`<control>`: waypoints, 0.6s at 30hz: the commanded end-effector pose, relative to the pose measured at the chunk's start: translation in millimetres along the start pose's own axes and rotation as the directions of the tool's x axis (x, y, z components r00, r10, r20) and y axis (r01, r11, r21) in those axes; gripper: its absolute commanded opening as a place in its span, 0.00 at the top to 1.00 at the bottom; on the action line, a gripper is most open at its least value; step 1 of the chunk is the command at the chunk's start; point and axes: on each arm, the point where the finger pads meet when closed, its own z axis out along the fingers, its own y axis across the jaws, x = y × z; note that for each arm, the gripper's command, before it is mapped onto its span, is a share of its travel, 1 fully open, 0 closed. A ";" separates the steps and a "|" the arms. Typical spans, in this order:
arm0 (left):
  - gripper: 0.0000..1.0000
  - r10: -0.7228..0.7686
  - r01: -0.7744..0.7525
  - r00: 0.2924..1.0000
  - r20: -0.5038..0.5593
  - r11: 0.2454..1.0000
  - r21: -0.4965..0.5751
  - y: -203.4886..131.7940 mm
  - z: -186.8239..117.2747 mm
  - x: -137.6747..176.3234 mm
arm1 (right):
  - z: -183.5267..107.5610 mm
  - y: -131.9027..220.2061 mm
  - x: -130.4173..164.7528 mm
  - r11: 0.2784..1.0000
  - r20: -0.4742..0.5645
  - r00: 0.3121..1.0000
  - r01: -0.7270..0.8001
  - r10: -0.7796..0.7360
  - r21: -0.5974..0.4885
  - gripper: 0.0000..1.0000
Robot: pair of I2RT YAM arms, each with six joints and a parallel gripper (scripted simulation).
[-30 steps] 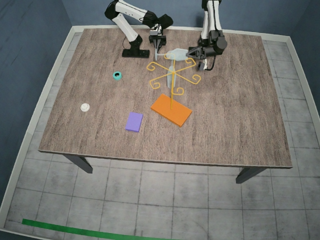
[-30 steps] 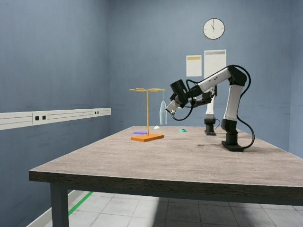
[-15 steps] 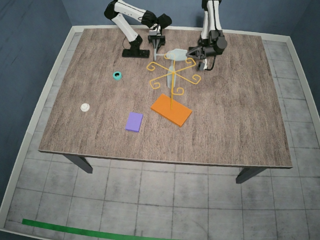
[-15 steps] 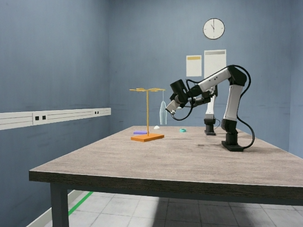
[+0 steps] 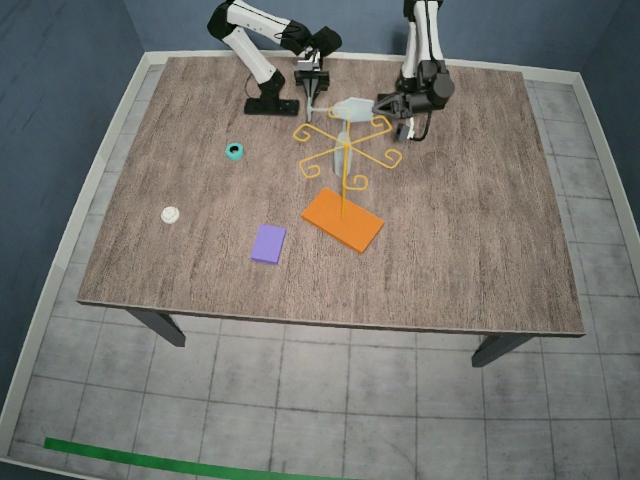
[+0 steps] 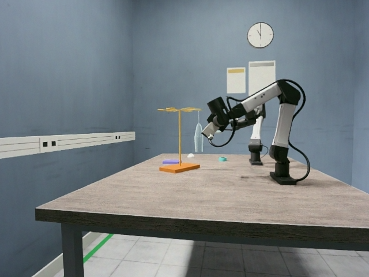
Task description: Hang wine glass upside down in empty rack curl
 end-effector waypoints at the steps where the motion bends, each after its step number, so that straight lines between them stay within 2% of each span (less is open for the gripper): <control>1: 0.82 0.044 -0.044 0.999 -0.008 0.999 0.003 -9.4 -2.1 8.1 | -0.8 -2.8 0.2 1.000 0.018 1.000 -0.008 0.008 0.010 1.00; 7: 0.82 0.044 -0.044 0.999 -0.006 0.999 0.004 -9.5 -2.1 7.8 | 0.0 -6.6 -8.8 1.000 0.024 1.000 -0.019 0.019 0.016 1.00; 13: 0.82 0.044 -0.044 0.999 -0.006 0.999 0.004 -9.5 -2.1 7.8 | 2.4 -7.0 0.0 1.000 0.002 1.000 0.023 -0.023 0.005 1.00; 18: 0.82 0.044 -0.044 0.999 -0.006 0.999 0.004 -9.5 -2.1 7.8 | 1.1 -4.5 -9.3 1.000 0.007 1.000 -0.015 0.015 -0.006 1.00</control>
